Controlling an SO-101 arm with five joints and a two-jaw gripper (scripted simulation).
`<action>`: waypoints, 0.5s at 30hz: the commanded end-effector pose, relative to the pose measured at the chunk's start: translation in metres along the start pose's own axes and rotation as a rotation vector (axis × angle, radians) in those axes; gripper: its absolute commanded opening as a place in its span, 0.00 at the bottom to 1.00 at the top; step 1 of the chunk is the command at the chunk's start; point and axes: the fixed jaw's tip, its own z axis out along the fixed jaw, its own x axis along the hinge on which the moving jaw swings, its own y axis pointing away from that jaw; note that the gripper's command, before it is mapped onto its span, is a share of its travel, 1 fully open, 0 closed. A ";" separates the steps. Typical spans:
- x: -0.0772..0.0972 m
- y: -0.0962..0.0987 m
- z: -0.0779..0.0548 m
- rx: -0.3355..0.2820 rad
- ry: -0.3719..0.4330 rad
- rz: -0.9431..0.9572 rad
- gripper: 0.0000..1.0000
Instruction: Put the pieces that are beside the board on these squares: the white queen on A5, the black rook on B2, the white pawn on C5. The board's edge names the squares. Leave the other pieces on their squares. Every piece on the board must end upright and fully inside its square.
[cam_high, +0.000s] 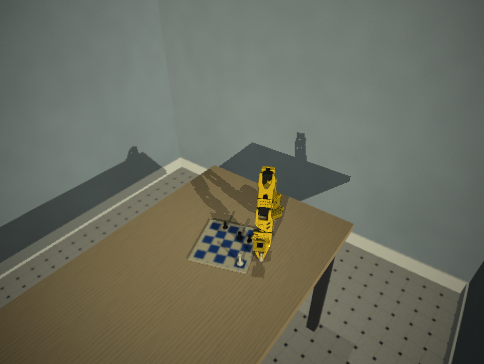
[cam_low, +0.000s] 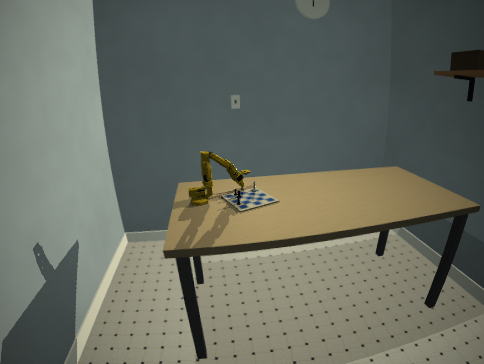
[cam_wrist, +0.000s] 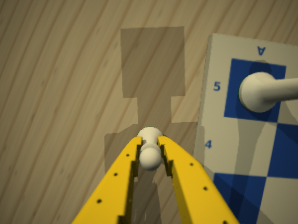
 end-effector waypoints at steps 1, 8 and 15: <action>-0.005 -0.002 -0.004 0.004 -0.014 0.000 0.00; -0.012 -0.003 -0.016 0.006 -0.014 0.000 0.00; -0.021 -0.003 -0.032 0.006 -0.014 0.000 0.00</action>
